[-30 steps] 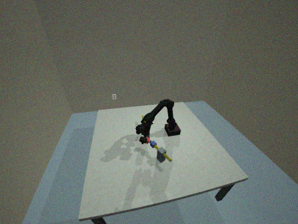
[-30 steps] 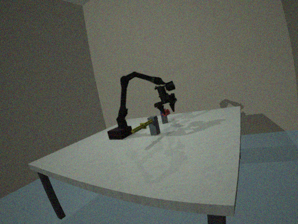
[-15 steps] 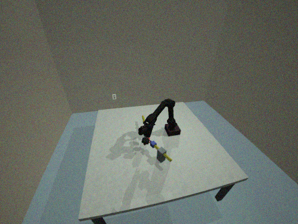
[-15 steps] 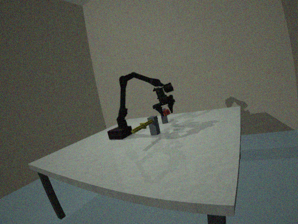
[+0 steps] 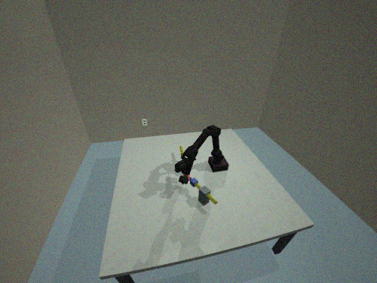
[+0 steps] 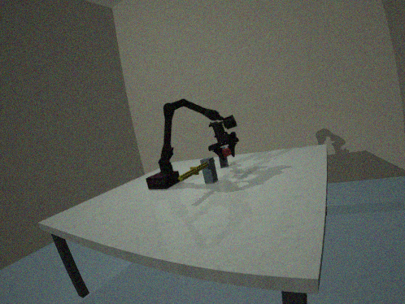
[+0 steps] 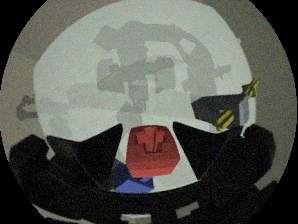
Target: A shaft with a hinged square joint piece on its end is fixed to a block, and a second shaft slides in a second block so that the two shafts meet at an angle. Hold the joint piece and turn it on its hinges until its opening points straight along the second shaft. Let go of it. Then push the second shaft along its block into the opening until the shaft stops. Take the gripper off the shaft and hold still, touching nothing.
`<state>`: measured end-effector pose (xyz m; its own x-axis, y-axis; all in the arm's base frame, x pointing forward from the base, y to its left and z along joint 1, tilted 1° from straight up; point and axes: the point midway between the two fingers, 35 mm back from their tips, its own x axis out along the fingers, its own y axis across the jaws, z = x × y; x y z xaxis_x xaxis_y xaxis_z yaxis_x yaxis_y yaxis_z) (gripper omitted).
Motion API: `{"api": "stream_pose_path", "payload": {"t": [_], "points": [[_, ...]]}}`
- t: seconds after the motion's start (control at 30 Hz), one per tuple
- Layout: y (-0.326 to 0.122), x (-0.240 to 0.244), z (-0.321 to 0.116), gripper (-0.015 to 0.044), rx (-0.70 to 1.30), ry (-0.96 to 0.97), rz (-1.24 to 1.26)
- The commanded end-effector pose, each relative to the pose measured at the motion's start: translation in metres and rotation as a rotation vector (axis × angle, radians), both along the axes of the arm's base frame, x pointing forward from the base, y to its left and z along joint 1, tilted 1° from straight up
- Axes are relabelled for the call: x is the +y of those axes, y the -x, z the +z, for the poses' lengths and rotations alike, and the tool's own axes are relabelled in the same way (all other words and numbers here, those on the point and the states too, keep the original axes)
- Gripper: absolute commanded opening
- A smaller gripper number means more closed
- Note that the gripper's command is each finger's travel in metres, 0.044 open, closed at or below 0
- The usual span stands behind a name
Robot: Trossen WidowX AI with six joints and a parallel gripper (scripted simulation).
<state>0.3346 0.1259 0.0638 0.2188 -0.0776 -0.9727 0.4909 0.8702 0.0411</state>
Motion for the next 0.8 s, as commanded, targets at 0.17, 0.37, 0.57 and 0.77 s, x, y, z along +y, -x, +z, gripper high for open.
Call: {"api": "stream_pose_path", "payload": {"t": [0.17, 0.37, 0.57, 0.77], "points": [[-0.0003, -0.0002, -0.0006, 0.0182, -0.001, 0.002, 0.003], [-0.0003, -0.0002, -0.0006, 0.0182, -0.001, 0.002, 0.003], [-0.0003, -0.0002, -0.0006, 0.0182, -0.001, 0.002, 0.003], [-0.0003, -0.0002, -0.0006, 0.0182, -0.001, 0.002, 0.003]]}}
